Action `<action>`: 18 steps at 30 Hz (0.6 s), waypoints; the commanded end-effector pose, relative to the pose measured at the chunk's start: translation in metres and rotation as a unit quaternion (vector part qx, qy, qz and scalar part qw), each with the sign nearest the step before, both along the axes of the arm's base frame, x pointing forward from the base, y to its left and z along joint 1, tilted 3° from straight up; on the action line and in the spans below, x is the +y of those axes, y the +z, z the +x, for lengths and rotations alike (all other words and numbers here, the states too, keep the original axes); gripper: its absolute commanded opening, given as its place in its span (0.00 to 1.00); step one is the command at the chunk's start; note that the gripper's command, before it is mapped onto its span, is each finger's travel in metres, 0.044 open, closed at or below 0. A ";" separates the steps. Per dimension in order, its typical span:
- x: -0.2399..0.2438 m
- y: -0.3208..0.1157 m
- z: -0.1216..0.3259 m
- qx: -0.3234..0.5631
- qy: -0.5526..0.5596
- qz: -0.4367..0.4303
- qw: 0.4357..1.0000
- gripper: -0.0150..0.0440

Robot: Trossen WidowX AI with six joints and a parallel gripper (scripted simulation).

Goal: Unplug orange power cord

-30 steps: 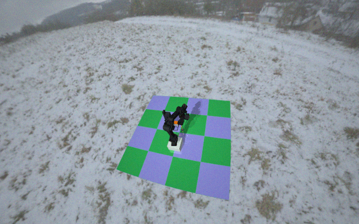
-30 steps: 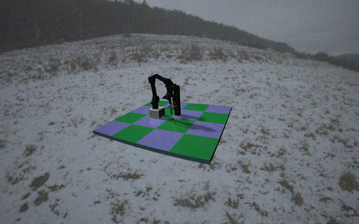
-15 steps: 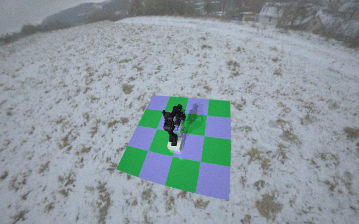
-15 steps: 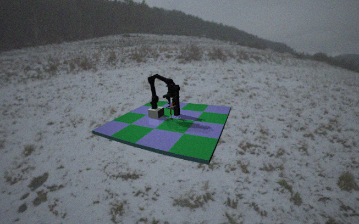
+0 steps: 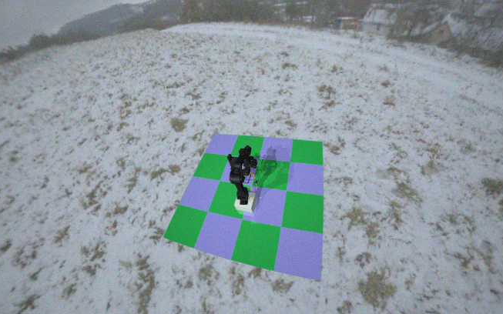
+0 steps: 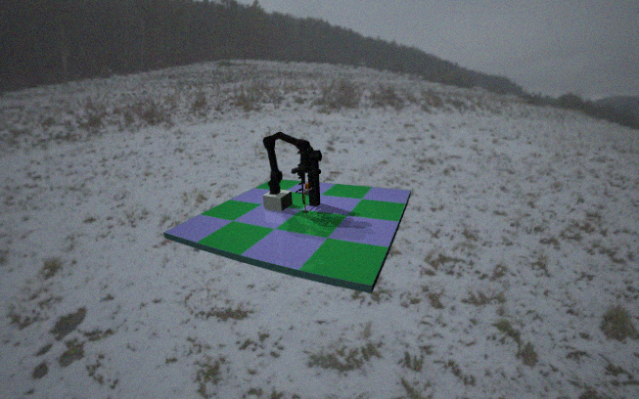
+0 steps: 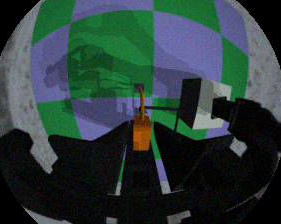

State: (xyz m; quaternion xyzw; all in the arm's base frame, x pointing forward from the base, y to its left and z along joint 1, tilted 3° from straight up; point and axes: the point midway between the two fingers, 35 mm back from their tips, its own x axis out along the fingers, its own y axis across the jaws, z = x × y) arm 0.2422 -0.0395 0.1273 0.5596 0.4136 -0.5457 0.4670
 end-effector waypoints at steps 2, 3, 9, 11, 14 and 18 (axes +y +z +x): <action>0.008 0.000 0.001 0.001 -0.002 -0.002 1.000 0.53; 0.009 0.000 0.001 0.001 -0.002 -0.001 1.000 0.53; 0.013 -0.002 0.001 0.001 -0.002 -0.001 1.000 0.53; 0.013 -0.004 0.002 0.001 -0.002 -0.001 1.000 0.53; 0.013 -0.009 0.002 0.001 -0.002 -0.001 1.000 0.53; 0.013 -0.013 0.002 0.001 -0.002 -0.001 1.000 0.53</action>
